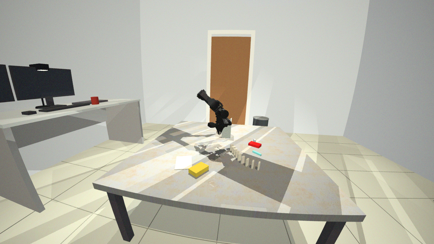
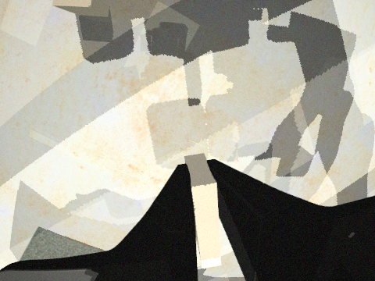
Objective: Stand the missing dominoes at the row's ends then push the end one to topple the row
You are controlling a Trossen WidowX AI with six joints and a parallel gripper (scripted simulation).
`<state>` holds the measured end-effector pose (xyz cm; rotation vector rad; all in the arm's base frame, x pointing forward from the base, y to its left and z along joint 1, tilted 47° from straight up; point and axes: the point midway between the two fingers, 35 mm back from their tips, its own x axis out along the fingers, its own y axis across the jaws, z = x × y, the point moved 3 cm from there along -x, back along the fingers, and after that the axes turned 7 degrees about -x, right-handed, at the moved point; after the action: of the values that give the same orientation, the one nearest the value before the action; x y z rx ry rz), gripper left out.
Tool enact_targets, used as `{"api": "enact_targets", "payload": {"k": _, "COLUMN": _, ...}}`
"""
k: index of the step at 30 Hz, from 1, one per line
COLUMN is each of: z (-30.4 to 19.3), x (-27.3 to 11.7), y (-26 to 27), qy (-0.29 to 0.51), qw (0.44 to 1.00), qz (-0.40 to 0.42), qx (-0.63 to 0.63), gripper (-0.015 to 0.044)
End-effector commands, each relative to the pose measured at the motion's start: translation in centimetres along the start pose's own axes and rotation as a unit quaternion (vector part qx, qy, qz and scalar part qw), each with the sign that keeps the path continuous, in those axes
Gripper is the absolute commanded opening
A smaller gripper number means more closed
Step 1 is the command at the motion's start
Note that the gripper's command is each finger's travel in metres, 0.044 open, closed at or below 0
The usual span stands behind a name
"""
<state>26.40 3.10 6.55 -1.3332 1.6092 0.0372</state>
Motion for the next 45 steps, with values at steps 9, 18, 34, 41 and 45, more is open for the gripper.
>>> {"api": "enact_targets", "payload": {"k": 9, "z": -0.5, "x": -5.1, "y": -2.3, "qy": -0.008, "qw": 1.000, "qz": 0.001, "qx": 0.025, "gripper": 0.0027}}
{"api": "enact_targets", "payload": {"k": 18, "z": -5.9, "x": -5.1, "y": -15.3, "qy": -0.005, "qw": 0.991, "qz": -0.005, "qx": 0.132, "gripper": 0.0027}}
{"api": "enact_targets", "payload": {"k": 34, "z": -5.4, "x": -1.4, "y": -14.3, "qy": -0.115, "qw": 0.975, "qz": 0.095, "qx": 0.166, "gripper": 0.0027}}
{"api": "enact_targets", "payload": {"k": 41, "z": -5.1, "x": 0.4, "y": -14.0, "qy": -0.204, "qw": 0.953, "qz": 0.132, "qx": 0.182, "gripper": 0.0027}}
{"api": "enact_targets", "payload": {"k": 45, "z": -5.0, "x": 1.2, "y": -14.0, "qy": -0.257, "qw": 0.937, "qz": 0.141, "qx": 0.188, "gripper": 0.0027}}
